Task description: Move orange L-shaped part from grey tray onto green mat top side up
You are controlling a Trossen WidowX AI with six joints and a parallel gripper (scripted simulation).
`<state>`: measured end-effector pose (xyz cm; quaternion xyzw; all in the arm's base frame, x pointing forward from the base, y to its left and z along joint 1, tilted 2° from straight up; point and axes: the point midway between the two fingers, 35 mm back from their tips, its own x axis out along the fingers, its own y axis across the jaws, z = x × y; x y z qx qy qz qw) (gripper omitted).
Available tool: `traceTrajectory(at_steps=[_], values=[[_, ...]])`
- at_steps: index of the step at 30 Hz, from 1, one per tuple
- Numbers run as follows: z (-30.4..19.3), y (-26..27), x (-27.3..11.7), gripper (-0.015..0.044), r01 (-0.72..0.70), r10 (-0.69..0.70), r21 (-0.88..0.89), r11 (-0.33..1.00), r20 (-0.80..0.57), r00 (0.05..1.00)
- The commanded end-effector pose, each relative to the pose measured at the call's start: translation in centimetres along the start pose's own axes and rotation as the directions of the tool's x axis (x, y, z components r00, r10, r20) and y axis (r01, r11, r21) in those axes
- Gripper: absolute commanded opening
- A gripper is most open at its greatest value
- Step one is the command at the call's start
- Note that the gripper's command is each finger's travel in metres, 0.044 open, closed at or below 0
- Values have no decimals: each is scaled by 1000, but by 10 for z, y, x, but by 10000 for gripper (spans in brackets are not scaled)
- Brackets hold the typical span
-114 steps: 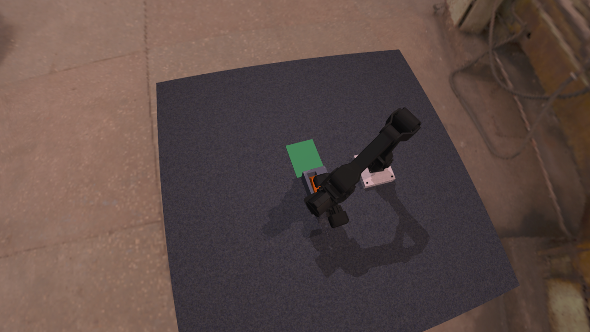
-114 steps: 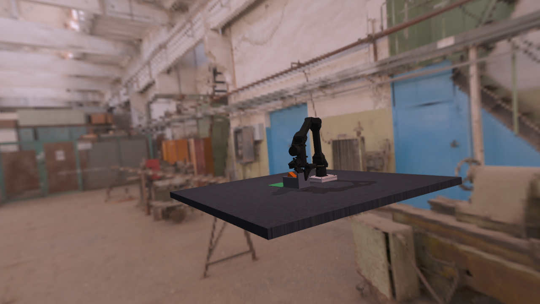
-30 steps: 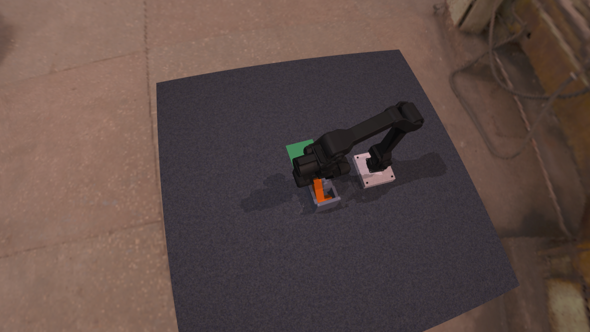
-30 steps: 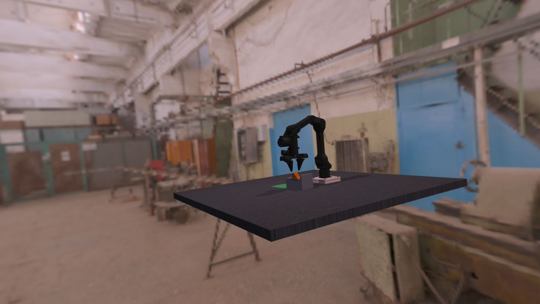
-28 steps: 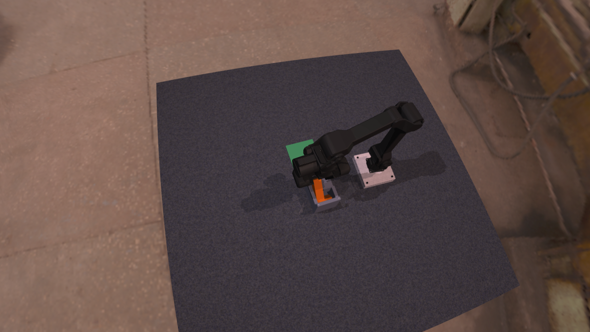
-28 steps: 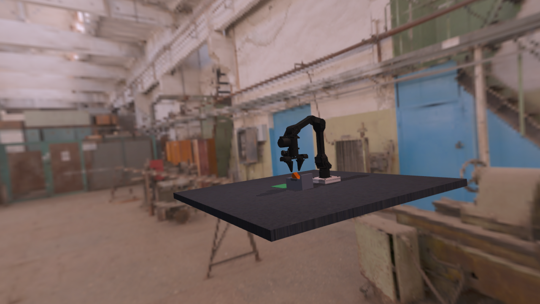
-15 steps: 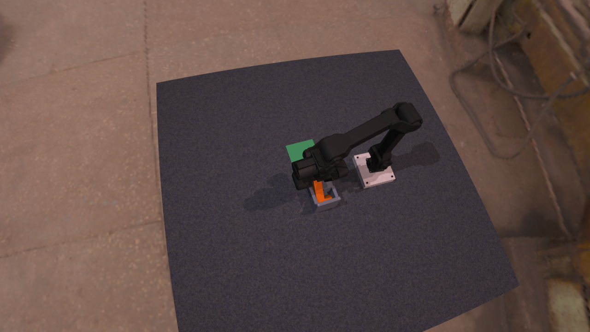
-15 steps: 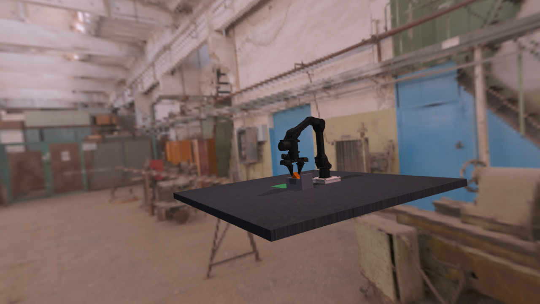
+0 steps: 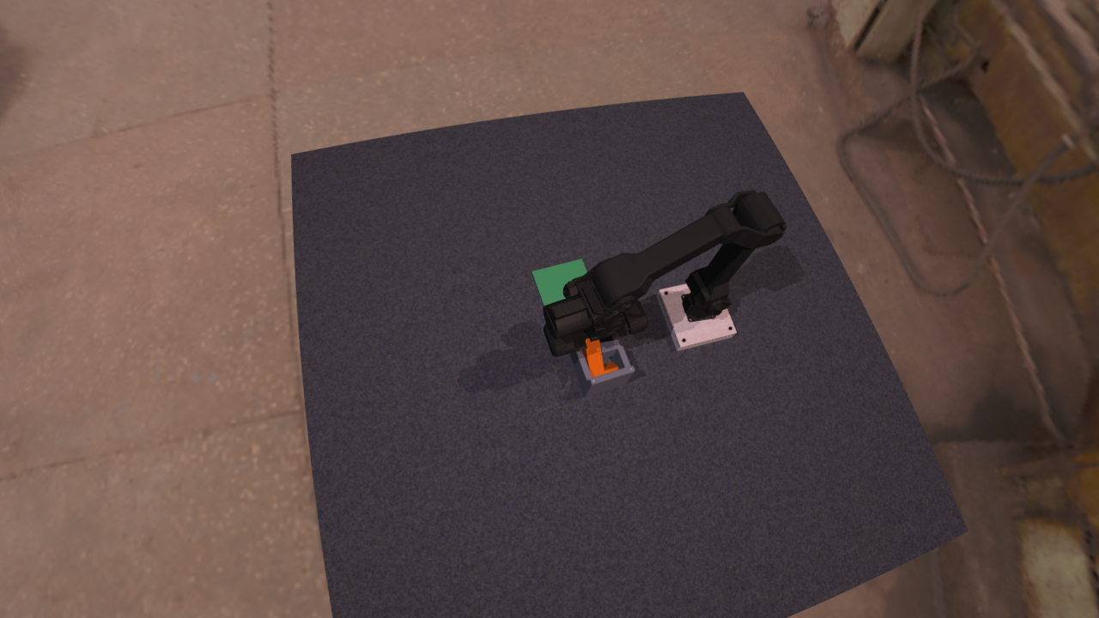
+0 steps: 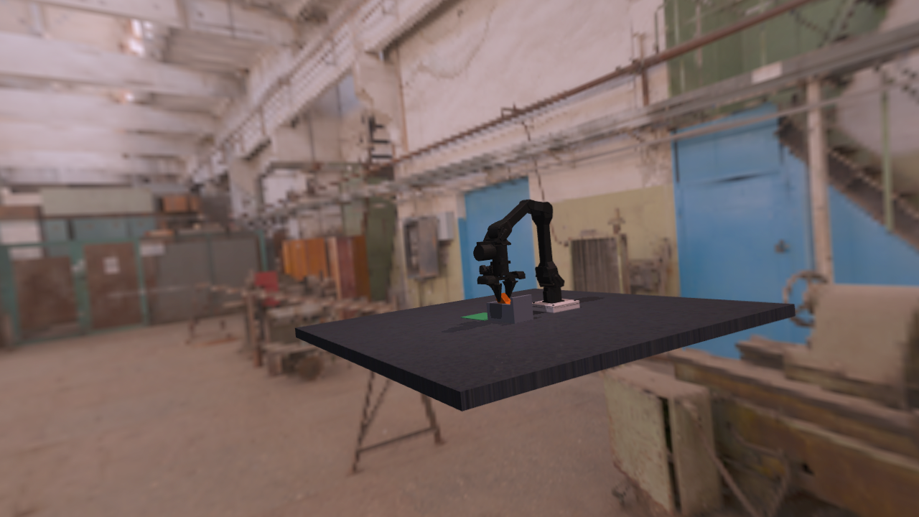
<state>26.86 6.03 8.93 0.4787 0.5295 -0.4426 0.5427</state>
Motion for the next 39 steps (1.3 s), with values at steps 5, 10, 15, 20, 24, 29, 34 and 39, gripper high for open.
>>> traceTrajectory(at_steps=[5, 10, 15, 20, 24, 29, 34, 39], values=[[0, 0, 0, 109, -1, 1, 0, 1000, 0, 1000], [0, 0, 0, 56, -1, 1, 0, 1000, 0, 1000], [0, 0, 0, 0, -1, 1, 0, 1000, 0, 1000], [0, 0, -3, 0, -1, 1, 1, 1000, 0, 1000], [0, 0, -9, 0, 0, 0, 2, 1000, -1, 1000], [0, 0, -16, 0, 0, 0, 3, 1000, -2, 1000], [0, 0, -24, 0, 1, -1, 4, 1000, -2, 1000], [0, 0, -32, 0, 1, -1, 4, 1000, -3, 1000]])
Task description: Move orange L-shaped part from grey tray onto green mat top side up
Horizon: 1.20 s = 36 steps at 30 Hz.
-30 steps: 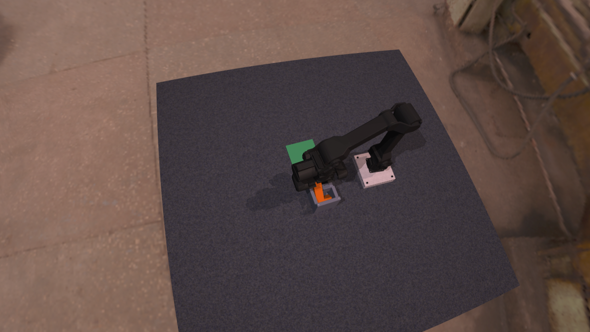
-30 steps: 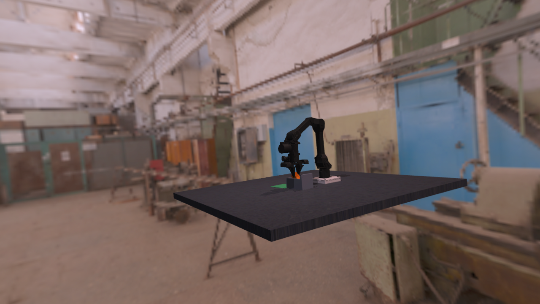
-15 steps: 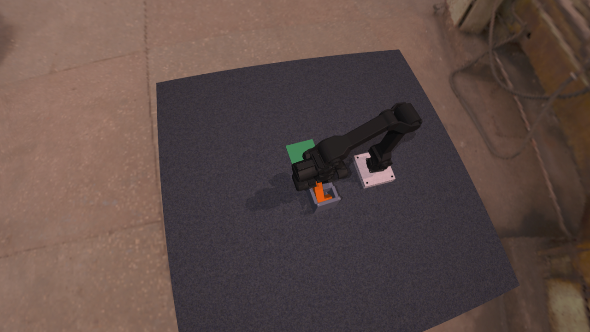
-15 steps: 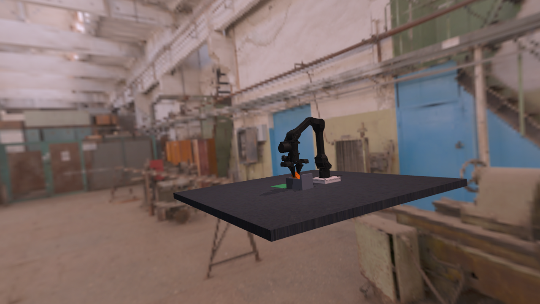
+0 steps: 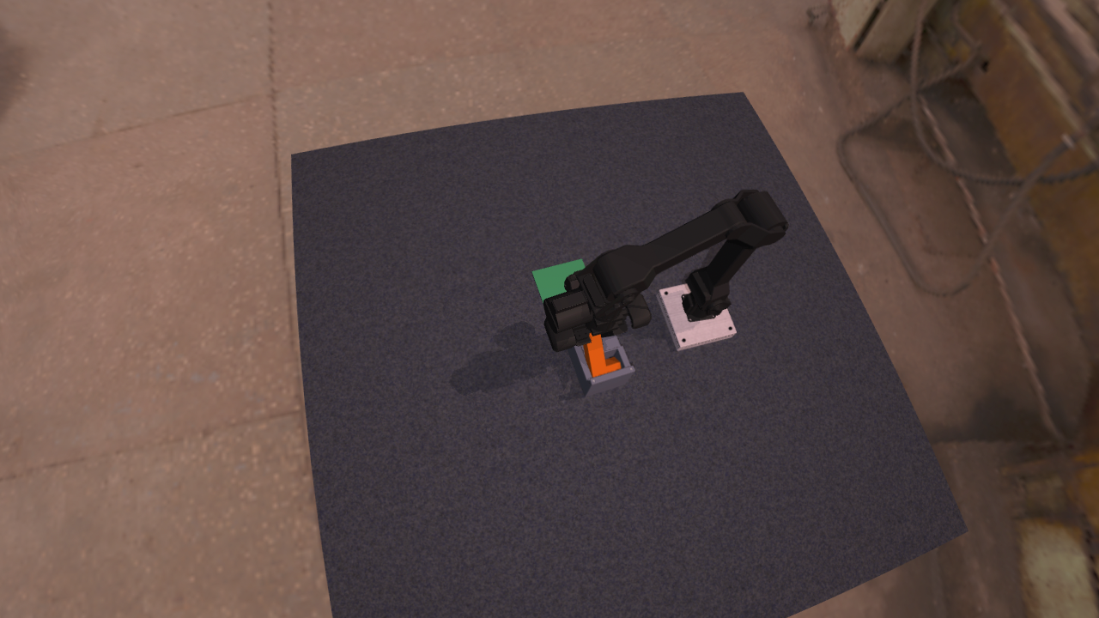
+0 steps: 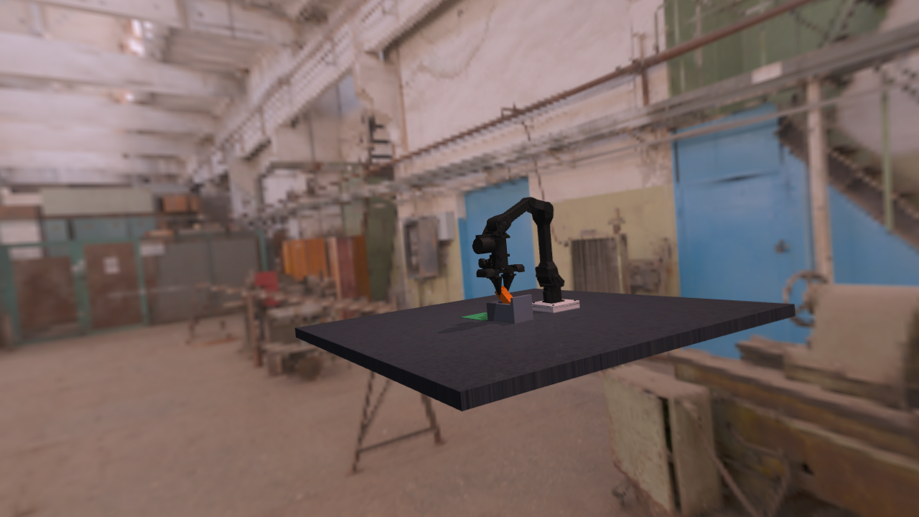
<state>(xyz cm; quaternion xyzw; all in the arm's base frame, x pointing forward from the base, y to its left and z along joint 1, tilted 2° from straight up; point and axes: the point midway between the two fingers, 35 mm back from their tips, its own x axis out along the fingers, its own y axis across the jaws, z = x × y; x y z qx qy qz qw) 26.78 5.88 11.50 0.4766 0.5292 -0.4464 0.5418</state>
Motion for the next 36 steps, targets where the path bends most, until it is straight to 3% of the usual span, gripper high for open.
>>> traceTrajectory(at_steps=[1, 36], values=[[-1, 0, -8, 0, -6, 6, 2, 1000, -7, 1000], [-1, 0, -58, 0, -6, 6, 2, 1000, -8, 1000]])
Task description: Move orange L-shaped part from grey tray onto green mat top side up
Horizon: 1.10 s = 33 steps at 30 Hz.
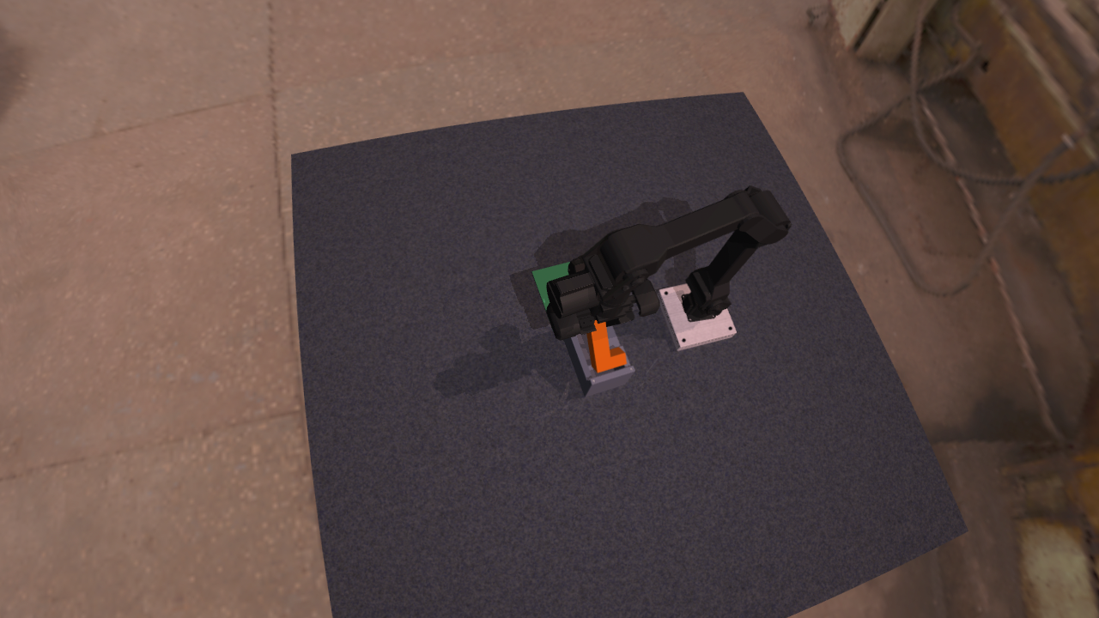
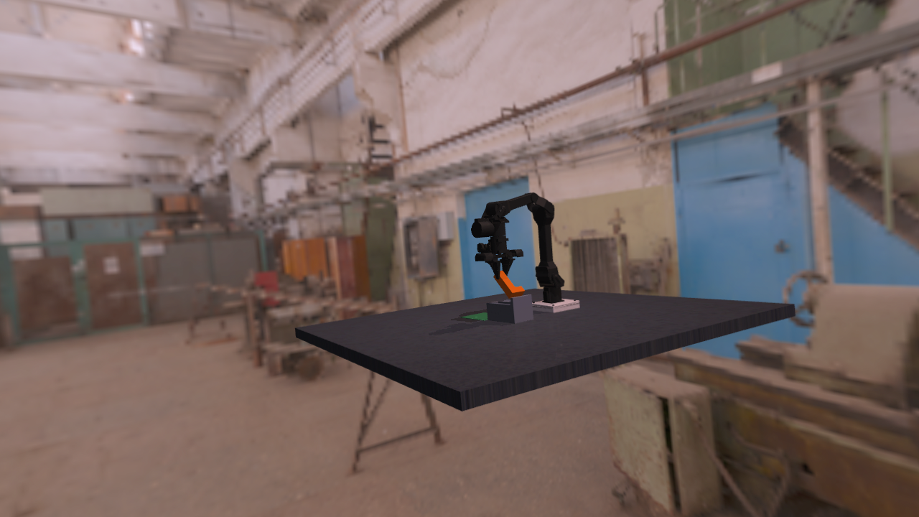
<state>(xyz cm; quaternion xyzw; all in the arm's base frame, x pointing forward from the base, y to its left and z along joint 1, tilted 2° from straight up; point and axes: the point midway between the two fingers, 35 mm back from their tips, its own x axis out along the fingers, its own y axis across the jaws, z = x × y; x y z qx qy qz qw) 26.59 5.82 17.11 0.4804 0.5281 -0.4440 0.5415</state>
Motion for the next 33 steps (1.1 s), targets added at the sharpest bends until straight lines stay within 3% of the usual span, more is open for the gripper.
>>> traceTrajectory(at_steps=[1, 10, 33], values=[[0, -1, -2, 0, 2, -2, -1, 1000, -3, 1000], [10, -1, -5, 0, 2, -2, -1, 1000, -2, 1000], [102, -9, -3, 0, 2, -2, -1, 1000, 6, 1000]])
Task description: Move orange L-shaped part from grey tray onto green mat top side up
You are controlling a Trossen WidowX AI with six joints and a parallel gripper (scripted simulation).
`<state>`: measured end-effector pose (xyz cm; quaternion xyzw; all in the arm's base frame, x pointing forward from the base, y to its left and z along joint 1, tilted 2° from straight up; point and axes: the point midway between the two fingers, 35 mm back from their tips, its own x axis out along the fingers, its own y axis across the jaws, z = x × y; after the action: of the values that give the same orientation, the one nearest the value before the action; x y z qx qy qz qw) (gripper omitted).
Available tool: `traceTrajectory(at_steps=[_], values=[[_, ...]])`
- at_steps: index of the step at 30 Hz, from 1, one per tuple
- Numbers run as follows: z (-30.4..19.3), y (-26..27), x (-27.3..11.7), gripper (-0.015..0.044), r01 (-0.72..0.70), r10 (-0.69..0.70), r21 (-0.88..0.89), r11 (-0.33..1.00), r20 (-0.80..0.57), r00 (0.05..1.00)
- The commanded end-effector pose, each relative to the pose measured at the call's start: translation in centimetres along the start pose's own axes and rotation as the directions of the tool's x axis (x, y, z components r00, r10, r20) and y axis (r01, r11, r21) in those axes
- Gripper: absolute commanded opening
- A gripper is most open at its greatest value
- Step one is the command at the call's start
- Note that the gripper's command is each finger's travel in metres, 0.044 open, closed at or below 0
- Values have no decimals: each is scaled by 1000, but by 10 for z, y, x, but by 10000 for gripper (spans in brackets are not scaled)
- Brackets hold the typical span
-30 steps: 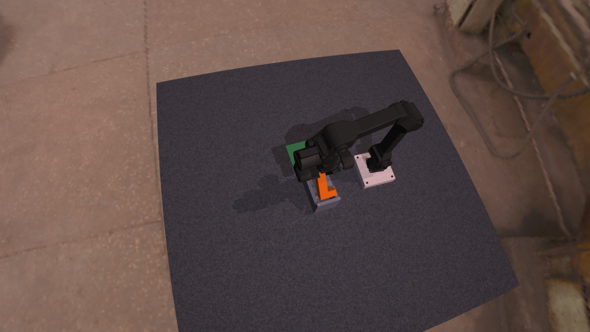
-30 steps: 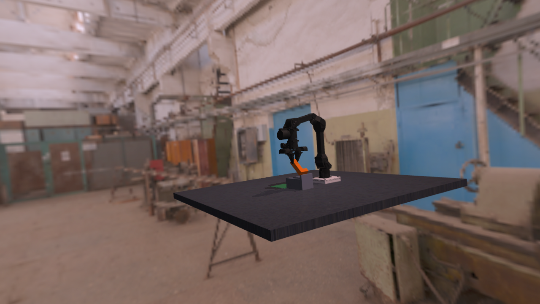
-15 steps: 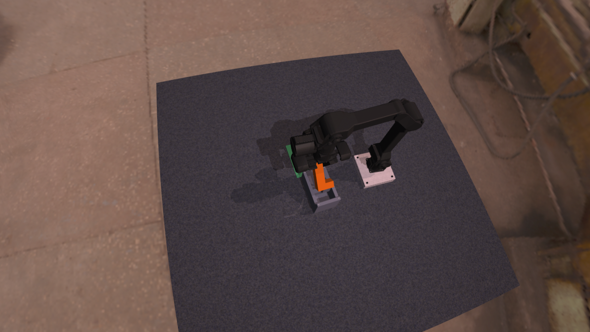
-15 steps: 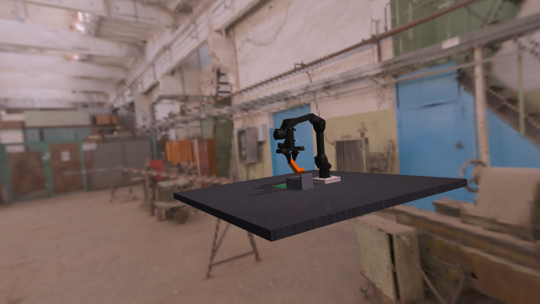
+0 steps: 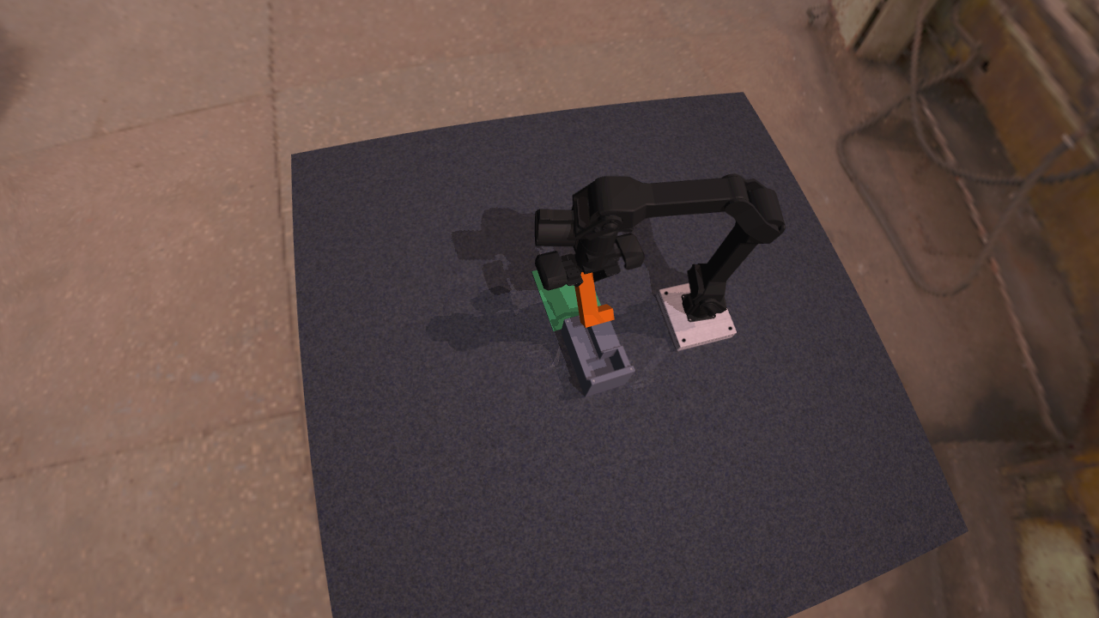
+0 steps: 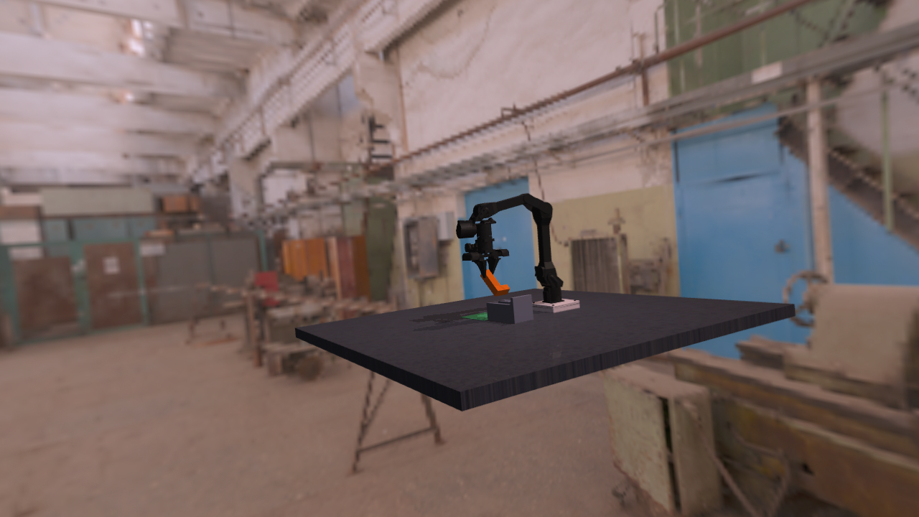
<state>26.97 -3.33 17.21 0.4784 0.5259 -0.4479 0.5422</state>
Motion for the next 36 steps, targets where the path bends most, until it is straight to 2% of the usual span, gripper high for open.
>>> traceTrajectory(at_steps=[1, 15, 36], values=[[15, 0, 1, 0, -1, 1, -4, 1000, -2, 1000], [75, -6, 1, 0, 0, 0, -4, 1000, 3, 1000], [76, -6, 27, 0, 0, 0, -4, 1000, 3, 1000]])
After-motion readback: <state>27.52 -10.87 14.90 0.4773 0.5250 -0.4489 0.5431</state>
